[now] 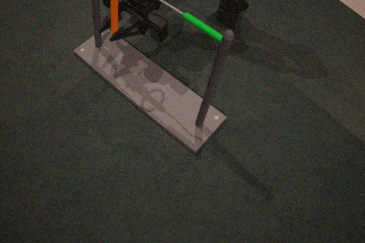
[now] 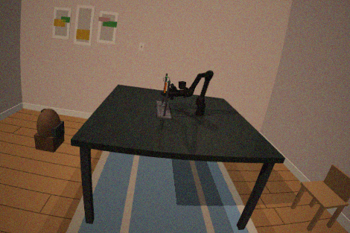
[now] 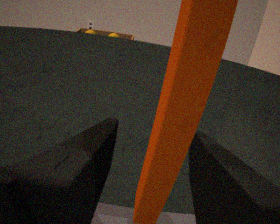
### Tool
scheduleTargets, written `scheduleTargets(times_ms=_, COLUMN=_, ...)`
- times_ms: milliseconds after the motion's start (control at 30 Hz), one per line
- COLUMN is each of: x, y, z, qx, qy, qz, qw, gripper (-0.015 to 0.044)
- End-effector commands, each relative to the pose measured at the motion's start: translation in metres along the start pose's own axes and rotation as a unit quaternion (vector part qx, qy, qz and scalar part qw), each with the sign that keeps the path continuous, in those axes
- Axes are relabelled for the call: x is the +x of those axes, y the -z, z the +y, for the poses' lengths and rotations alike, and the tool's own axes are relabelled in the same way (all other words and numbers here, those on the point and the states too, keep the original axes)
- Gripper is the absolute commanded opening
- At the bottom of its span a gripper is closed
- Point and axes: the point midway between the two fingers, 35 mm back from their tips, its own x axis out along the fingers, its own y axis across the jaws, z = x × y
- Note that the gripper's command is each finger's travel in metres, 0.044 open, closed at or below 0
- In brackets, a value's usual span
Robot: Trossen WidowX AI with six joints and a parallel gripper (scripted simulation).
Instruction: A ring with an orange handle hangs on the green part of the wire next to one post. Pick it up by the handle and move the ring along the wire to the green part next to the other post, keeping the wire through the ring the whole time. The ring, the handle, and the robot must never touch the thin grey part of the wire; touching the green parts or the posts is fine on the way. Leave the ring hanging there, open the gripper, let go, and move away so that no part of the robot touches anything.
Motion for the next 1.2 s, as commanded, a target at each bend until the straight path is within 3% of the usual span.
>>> scheduleTargets(times_ms=0, x=0.000, y=0.000, z=0.000, qx=0.000, qy=0.000, qz=0.000, qw=1.000, gripper=0.0134)
scheduleTargets(times_ms=367, x=0.000, y=0.000, z=0.000, qx=0.000, qy=0.000, qz=0.000, qw=1.000, gripper=-0.0150)
scheduleTargets(times_ms=1167, x=-0.003, y=-0.018, z=0.002, qx=0.002, qy=-0.001, qz=0.000, qw=1.000, gripper=-0.0150)
